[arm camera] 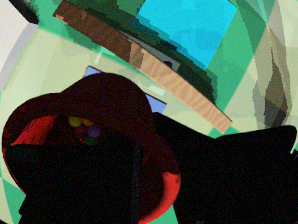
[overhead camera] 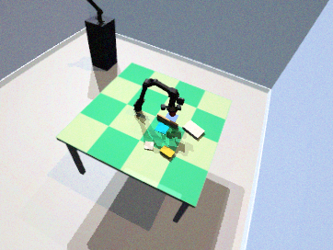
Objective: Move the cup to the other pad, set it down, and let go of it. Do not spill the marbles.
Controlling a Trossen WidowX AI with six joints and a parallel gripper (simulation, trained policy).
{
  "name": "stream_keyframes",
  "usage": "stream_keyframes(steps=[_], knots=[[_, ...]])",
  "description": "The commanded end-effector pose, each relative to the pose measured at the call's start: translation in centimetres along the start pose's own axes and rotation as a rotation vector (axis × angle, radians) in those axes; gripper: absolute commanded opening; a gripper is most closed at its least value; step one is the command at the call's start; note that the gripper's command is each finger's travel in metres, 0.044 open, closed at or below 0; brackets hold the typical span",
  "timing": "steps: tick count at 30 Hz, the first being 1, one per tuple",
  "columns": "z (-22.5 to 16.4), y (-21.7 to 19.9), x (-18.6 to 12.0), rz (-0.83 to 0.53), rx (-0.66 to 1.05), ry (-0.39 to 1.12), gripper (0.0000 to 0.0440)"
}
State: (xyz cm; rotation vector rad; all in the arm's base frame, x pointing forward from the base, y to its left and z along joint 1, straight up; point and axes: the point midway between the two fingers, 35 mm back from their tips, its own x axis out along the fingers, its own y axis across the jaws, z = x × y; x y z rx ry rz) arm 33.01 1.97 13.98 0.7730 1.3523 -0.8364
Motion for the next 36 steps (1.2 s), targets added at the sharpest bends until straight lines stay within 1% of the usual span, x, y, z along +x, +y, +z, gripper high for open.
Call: stream_keyframes(steps=[1,9,18,26,36], knots=[[1.1,-0.2,-1.2,0.036,0.044,-0.015,0.0],[3.9,-0.9,-2.2,0.082,0.108,-0.053,0.0],[6.9,-2.1,-2.2,0.116,0.17,-0.092,0.0],[8.9,-3.4,-1.3,0.128,0.215,-0.114,0.0],[10.4,-4.8,0.7,0.129,0.257,-0.13,0.0]])
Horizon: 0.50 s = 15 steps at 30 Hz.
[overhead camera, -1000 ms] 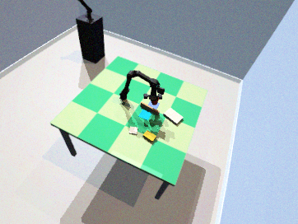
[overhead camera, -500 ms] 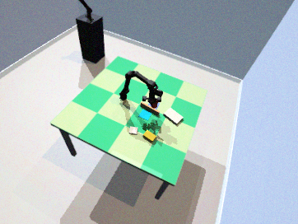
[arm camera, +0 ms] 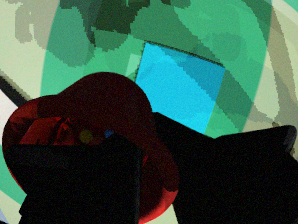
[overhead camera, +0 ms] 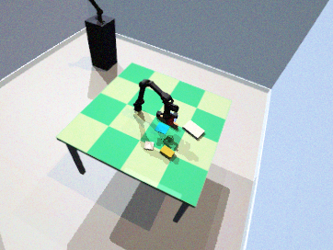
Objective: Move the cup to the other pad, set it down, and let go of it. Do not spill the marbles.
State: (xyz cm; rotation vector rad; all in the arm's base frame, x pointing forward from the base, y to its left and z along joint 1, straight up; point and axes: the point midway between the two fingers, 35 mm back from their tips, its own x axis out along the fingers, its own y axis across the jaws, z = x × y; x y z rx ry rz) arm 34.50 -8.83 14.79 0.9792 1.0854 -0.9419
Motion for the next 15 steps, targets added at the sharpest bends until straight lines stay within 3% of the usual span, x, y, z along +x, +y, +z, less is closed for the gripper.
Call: stream_keyframes(steps=[1,15], knots=[[0.5,-0.8,1.0,-0.005,0.009,-0.008,0.0],[0.3,-2.9,4.5,-0.019,0.037,-0.008,0.0003]])
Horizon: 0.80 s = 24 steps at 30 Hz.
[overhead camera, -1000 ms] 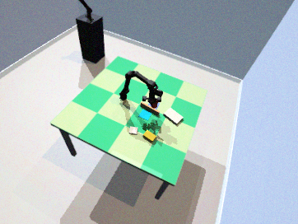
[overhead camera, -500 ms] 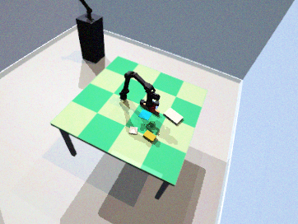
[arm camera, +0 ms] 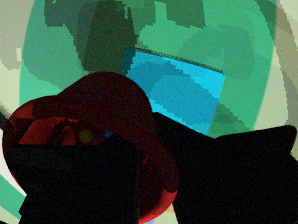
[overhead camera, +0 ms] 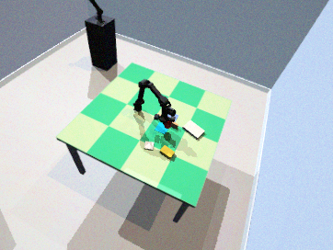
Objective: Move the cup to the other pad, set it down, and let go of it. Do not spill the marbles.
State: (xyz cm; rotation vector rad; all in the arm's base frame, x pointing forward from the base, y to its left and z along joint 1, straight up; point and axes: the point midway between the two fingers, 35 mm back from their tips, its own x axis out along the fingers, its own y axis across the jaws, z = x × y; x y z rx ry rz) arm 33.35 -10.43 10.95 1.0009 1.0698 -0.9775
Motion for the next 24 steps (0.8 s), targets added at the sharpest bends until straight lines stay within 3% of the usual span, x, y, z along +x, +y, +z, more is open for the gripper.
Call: stream_keyframes(steps=[1,12,16,20,24], knots=[[-0.3,-0.9,1.1,-0.011,0.0,0.001,0.0005],[-1.3,-3.2,3.3,-0.049,0.019,0.016,0.0024],[-1.1,-3.5,3.7,-0.04,0.033,0.01,0.0077],[-0.4,-3.1,3.2,0.005,0.053,-0.007,0.0169],[-0.1,-3.0,2.4,0.039,0.06,-0.014,0.0179]])
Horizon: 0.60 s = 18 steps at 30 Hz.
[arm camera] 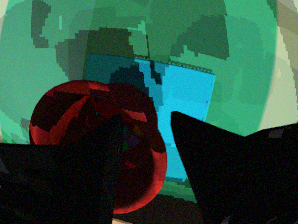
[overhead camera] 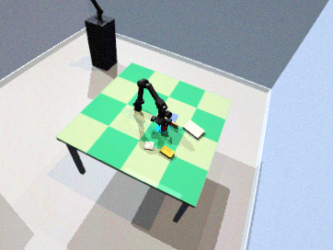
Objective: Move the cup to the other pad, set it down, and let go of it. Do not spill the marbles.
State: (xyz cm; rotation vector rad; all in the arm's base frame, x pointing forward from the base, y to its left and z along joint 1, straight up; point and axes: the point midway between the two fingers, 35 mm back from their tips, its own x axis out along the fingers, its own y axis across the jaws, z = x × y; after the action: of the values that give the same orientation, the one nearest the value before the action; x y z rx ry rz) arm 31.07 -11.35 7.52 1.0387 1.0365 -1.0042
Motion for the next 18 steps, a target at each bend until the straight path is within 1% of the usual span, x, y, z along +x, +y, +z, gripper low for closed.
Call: stream_keyframes(steps=[1,5,13,18], knots=[[0.1,0.0,-0.8,0.037,0.012,-0.003,0.0182],[0.2,-0.2,-1.5,0.061,0.013,-0.004,0.0199],[0.5,-0.4,-3.3,0.107,0.025,-0.011,0.0252],[0.9,-0.5,-4.8,0.138,0.035,-0.024,0.0276]])
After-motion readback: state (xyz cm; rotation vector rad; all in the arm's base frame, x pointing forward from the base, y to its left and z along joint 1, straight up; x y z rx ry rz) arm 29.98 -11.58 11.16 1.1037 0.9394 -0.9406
